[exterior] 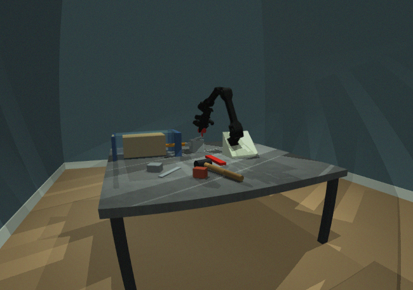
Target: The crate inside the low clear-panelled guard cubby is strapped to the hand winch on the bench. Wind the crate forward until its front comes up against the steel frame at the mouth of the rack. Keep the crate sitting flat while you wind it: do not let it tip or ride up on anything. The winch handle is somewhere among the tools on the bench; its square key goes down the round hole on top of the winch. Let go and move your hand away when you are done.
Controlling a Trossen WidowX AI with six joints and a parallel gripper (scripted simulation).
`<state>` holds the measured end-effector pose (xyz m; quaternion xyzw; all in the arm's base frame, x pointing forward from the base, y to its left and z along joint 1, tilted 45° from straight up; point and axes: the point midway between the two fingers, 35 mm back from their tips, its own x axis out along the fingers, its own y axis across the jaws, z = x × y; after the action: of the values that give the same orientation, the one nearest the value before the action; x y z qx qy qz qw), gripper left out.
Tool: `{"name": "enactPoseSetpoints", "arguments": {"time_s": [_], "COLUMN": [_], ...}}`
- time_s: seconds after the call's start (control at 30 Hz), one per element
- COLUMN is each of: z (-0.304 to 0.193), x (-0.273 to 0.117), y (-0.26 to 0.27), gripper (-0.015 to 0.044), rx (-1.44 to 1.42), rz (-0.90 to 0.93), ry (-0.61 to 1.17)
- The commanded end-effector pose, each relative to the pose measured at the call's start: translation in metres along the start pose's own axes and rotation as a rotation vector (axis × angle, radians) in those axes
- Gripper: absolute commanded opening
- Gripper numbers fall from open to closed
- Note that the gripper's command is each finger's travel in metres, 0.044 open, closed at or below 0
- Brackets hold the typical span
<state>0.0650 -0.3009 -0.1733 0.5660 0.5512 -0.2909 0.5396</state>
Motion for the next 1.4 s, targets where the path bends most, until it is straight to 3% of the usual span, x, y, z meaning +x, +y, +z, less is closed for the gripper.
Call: {"name": "enactPoseSetpoints", "arguments": {"time_s": [0.0,1.37], "z": [0.009,0.041], "x": [0.007,0.021], "y": [0.006,0.036], "gripper": [0.0000,0.0000], "rx": [-0.007,-0.008], "rz": [0.011,0.015], "ry": [-0.007,-0.009]}}
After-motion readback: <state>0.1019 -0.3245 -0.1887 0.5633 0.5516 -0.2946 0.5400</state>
